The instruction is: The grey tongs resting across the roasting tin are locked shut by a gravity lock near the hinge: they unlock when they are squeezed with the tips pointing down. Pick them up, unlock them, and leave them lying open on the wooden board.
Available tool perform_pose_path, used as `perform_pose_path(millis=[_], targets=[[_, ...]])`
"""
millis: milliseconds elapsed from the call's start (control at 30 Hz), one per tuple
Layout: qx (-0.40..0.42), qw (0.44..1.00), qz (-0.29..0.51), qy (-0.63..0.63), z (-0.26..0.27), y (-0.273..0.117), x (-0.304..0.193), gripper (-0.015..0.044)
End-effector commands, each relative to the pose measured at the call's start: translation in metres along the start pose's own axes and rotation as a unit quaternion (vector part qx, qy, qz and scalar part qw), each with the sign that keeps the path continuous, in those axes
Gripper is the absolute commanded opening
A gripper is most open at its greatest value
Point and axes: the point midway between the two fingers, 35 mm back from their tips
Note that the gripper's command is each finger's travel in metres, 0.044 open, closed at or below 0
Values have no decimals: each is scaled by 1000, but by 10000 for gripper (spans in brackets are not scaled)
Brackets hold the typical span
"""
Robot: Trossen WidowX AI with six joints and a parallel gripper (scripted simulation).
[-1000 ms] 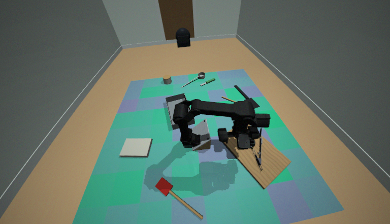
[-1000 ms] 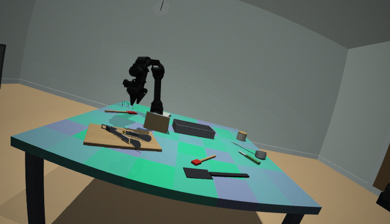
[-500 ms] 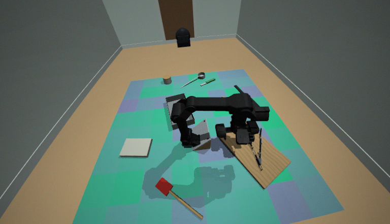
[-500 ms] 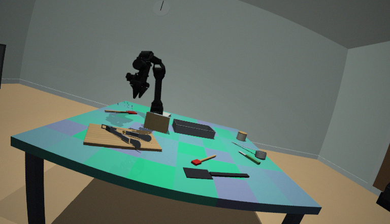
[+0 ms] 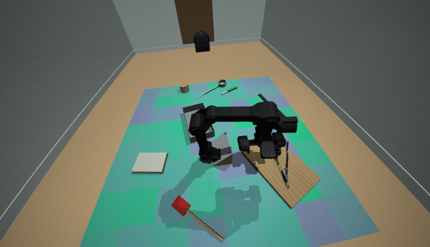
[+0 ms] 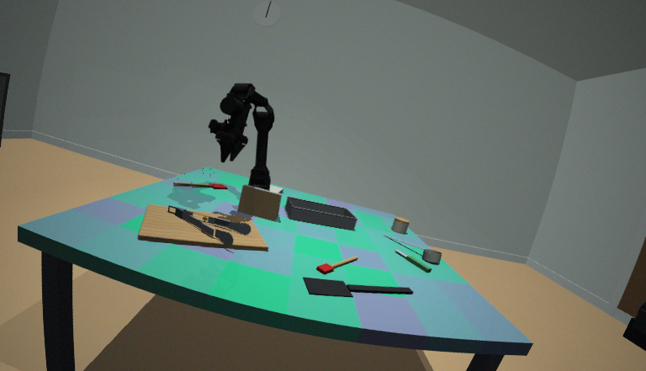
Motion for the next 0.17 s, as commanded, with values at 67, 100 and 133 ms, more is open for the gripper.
perform_pose_path(millis=[67,100,133], targets=[[1,1000,3,-2,1,-1,-1,440],[1,1000,3,-2,1,-1,-1,440],[1,1000,3,-2,1,-1,-1,440]])
Point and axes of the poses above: the point midway between the two fingers, 35 mm back from their tips, its own y axis out along the fingers, its own z axis across the jaws, x = y × z, and after that the axes turned 7 degrees about y, right-handed
